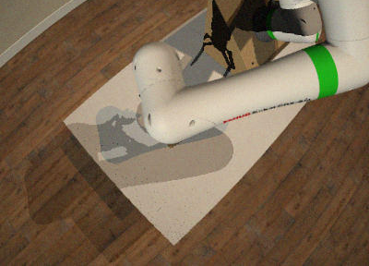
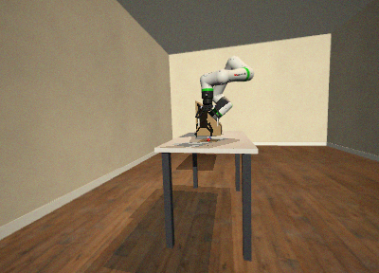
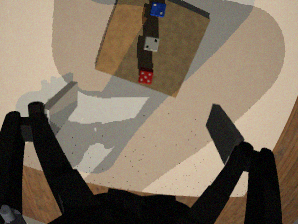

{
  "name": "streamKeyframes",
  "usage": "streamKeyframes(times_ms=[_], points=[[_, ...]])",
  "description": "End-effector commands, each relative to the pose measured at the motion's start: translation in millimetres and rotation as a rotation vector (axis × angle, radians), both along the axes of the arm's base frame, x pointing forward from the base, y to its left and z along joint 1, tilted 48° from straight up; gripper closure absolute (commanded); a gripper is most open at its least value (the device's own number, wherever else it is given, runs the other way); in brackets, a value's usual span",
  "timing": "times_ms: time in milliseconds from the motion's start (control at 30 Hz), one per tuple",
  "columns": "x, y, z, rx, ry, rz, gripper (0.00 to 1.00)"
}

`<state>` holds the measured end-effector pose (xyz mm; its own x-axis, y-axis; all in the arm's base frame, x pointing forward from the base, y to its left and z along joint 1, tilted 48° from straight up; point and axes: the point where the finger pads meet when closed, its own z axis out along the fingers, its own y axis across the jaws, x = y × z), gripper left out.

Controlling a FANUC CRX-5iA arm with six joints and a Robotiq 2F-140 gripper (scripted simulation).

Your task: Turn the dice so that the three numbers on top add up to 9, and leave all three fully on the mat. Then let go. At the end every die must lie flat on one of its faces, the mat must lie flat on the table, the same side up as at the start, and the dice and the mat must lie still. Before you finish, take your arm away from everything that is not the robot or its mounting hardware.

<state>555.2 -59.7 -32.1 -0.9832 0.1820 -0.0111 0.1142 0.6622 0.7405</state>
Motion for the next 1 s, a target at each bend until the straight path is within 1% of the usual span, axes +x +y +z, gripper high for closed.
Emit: streamKeyframes(times_ms=[0,133,367,433,633,967], points=[[-0.3,-2.3,2.0,0.0,0.0,0.0,0.0],[-1.9,-10.3,9.4,0.0,0.0,0.0,0.0],[-6.1,-31.7,29.1,0.0,0.0,0.0,0.0],[-6.1,-31.7,29.1,0.0,0.0,0.0,0.0],[-8.9,-46.3,42.6,0.0,0.0,0.0,0.0],[-9.8,-50.6,46.6,0.0,0.0,0.0,0.0]])
